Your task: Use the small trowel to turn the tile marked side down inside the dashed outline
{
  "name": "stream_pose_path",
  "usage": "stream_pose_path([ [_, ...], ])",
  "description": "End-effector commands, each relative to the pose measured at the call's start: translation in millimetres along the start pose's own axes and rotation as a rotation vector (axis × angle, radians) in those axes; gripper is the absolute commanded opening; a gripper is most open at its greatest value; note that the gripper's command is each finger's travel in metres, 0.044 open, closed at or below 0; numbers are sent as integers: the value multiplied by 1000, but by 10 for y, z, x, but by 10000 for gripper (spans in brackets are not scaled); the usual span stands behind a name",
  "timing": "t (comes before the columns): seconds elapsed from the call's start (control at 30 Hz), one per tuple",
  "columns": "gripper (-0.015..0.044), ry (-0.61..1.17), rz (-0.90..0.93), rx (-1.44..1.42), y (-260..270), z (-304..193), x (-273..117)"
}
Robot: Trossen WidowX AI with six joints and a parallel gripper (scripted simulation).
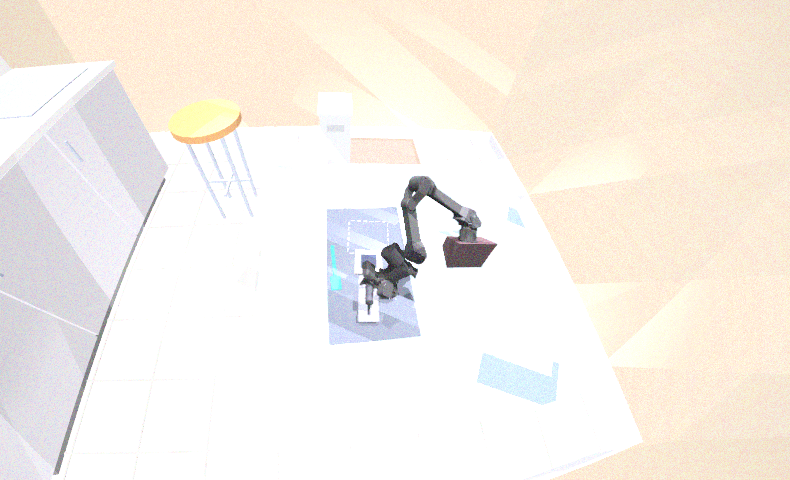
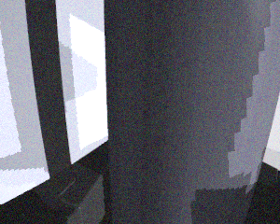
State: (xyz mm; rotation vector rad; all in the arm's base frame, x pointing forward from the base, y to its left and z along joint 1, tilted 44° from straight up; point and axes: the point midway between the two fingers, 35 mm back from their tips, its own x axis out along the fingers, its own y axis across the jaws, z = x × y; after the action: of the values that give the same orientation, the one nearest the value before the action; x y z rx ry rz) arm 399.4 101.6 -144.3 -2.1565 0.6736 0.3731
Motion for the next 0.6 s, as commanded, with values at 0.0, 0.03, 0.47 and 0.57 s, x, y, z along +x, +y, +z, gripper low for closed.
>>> stream_pose_path([
  [0.0,0,-10,-8,1,-3,19,6],
  [0.03,0,-10,-8,1,-5,5,7],
  [0.47,0,-10,-7,0,-25,-212,3],
  [0.57,0,-10,-6,0,-28,-262,1],
])
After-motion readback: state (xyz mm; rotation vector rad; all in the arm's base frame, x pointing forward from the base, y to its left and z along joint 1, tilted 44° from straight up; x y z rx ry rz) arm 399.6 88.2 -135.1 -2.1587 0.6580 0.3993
